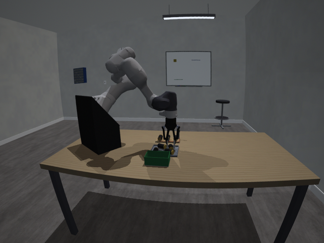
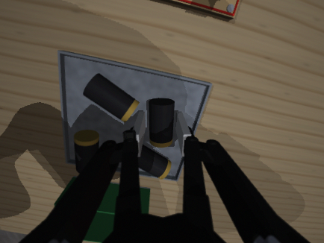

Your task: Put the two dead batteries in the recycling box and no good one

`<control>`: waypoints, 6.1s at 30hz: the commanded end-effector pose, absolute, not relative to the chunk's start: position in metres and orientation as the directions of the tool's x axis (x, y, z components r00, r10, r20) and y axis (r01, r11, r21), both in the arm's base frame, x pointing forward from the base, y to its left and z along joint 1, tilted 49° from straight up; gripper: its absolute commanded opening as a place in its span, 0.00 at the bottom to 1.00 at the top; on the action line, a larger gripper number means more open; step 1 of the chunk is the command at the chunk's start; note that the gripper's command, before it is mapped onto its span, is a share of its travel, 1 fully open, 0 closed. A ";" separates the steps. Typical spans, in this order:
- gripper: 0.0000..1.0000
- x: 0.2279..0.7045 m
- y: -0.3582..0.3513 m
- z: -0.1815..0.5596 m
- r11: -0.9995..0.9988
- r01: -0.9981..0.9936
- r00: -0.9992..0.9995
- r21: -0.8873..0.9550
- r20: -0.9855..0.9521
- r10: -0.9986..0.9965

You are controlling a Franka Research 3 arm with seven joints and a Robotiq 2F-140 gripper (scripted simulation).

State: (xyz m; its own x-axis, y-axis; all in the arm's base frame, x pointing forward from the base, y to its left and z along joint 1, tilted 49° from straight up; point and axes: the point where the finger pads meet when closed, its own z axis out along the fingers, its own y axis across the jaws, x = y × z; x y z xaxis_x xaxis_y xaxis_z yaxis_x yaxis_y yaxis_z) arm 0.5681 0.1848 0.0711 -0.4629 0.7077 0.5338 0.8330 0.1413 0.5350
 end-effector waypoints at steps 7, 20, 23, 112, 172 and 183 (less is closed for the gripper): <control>0.29 0.571 0.187 0.070 0.128 0.836 -0.453 0.533 0.540 0.709; 0.16 0.571 0.187 0.070 0.128 0.836 -0.453 0.533 0.540 0.709; 0.16 0.571 0.187 0.070 0.128 0.836 -0.453 0.533 0.540 0.709; 0.16 0.535 0.106 0.146 -0.604 0.742 0.595 -0.292 0.701 0.393; 0.16 0.532 0.117 0.156 -0.017 -0.896 0.319 -0.444 -0.616 -0.720; 0.16 0.506 0.217 0.250 -0.017 -0.896 0.319 -0.444 -0.616 -0.720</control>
